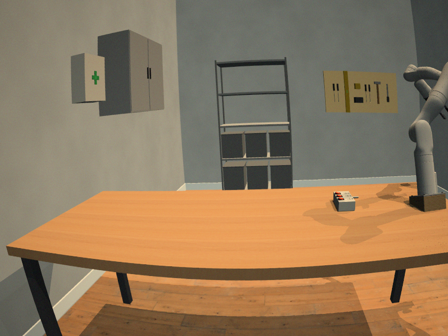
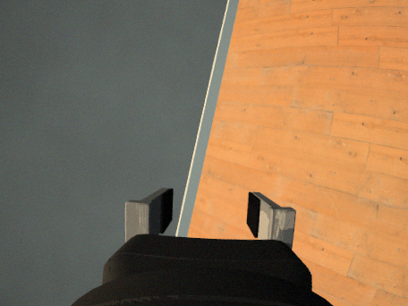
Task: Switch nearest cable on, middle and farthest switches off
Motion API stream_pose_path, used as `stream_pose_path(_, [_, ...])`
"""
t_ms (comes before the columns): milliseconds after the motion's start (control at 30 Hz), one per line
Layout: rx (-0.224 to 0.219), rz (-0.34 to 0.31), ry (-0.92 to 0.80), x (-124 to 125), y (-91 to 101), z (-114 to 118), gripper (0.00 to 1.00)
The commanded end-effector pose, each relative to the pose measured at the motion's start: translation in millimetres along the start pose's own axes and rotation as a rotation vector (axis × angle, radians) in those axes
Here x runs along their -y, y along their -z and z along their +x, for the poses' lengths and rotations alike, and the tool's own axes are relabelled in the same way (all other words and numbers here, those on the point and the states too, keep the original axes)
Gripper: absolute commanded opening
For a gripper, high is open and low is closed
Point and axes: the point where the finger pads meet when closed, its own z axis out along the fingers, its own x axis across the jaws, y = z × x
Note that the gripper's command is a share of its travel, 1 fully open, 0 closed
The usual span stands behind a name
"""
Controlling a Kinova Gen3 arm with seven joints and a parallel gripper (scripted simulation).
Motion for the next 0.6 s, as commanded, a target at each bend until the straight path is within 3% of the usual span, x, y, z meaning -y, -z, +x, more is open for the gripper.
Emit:
stream_pose_path(0, [0.004, -0.003, 0.004, -3, 2.6, 0, 1.00])
stream_pose_path(67, [0.004, -0.003, 0.004, -3, 2.6, 0, 1.00])
stream_pose_path(100, [-0.013, -0.052, 0.029, -24, 22.7, 16, 1.00])
stream_pose_path(367, [-0.013, -0.052, 0.029, -24, 22.7, 16, 1.00])
stream_pose_path(400, [-0.030, -0.099, 0.057, -44, 43.6, 34, 1.00])
stream_pose_path(567, [-0.030, -0.099, 0.057, -44, 43.6, 34, 1.00])
